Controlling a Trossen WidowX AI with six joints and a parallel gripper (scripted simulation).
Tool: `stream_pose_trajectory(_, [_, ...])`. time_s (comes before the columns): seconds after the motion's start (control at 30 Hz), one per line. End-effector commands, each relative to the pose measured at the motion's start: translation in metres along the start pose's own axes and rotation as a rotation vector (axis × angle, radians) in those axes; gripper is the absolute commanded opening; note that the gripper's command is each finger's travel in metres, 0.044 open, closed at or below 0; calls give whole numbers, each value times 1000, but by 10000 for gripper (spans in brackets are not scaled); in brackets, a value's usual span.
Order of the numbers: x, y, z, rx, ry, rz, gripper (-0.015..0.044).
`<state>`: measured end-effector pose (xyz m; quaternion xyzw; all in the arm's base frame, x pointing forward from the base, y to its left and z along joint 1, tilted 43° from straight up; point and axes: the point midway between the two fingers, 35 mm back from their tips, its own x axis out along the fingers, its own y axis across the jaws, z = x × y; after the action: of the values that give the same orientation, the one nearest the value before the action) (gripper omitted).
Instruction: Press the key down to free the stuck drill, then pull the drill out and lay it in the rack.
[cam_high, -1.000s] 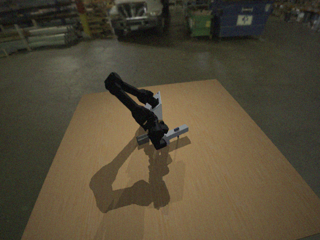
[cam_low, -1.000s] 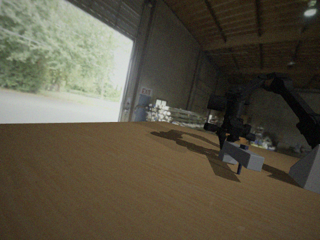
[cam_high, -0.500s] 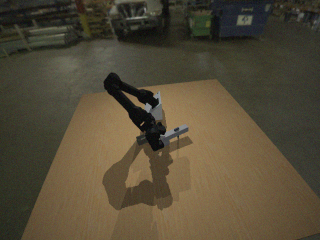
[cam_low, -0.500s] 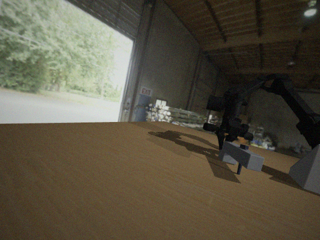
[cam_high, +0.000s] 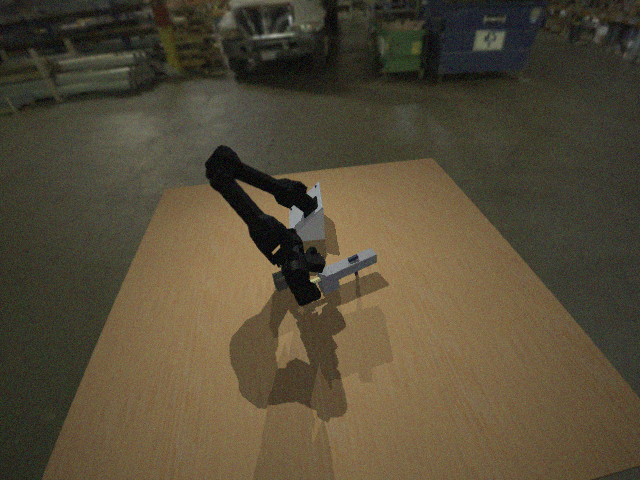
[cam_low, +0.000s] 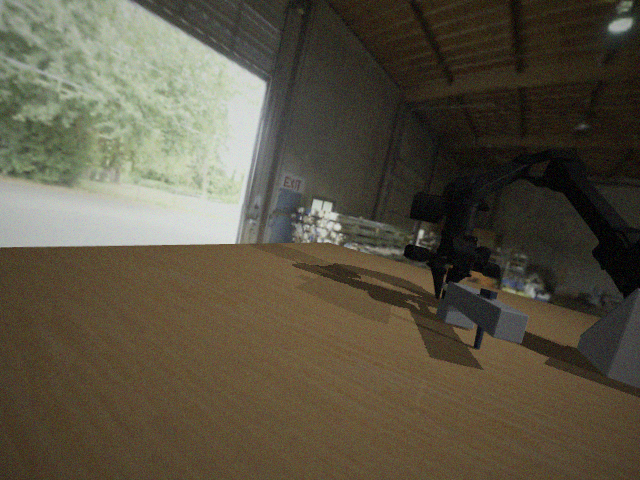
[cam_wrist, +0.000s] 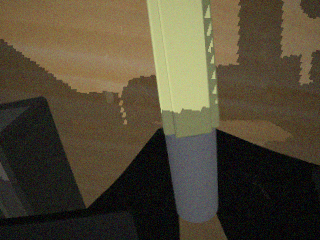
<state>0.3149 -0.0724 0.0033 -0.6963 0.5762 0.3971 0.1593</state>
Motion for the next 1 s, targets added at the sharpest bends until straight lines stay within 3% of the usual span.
stream_pose_trajectory(0.0, [0,0,1,-1,0,0,53])
stream_pose_trajectory(0.5, [2,0,4,3,5,-9,440])
stream_pose_trajectory(0.97, [3,-1,9,3,5,-9,440])
